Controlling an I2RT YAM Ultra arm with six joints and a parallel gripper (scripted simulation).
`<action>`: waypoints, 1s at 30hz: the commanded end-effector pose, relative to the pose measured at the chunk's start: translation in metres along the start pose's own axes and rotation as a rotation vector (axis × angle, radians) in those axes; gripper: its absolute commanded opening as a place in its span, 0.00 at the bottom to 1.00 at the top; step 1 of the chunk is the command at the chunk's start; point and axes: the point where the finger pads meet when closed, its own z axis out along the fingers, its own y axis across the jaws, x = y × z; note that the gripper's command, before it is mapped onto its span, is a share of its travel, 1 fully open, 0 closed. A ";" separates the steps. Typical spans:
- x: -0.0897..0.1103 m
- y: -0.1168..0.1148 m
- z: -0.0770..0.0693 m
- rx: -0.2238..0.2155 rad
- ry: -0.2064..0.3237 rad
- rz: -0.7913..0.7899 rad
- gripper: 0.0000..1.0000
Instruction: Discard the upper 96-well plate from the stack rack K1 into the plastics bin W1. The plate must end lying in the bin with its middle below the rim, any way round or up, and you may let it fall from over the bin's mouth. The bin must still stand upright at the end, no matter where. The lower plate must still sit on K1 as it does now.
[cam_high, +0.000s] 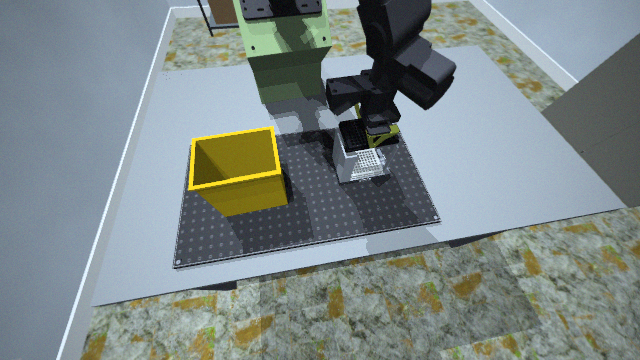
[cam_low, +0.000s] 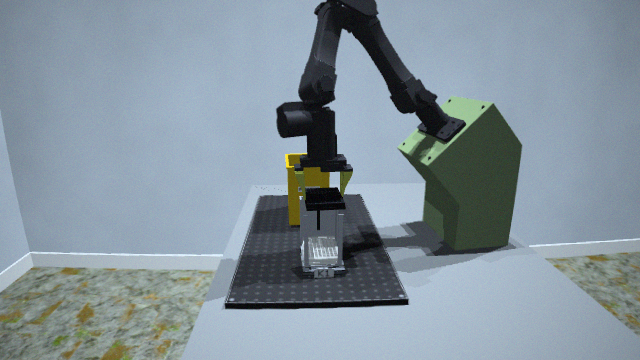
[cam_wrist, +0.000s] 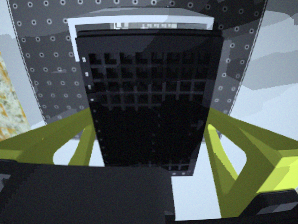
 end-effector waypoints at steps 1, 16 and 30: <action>0.002 0.008 -0.014 -0.022 0.008 0.004 0.00; 0.002 0.007 -0.036 -0.022 0.008 0.004 0.00; 0.002 0.007 -0.056 -0.022 0.008 0.004 0.00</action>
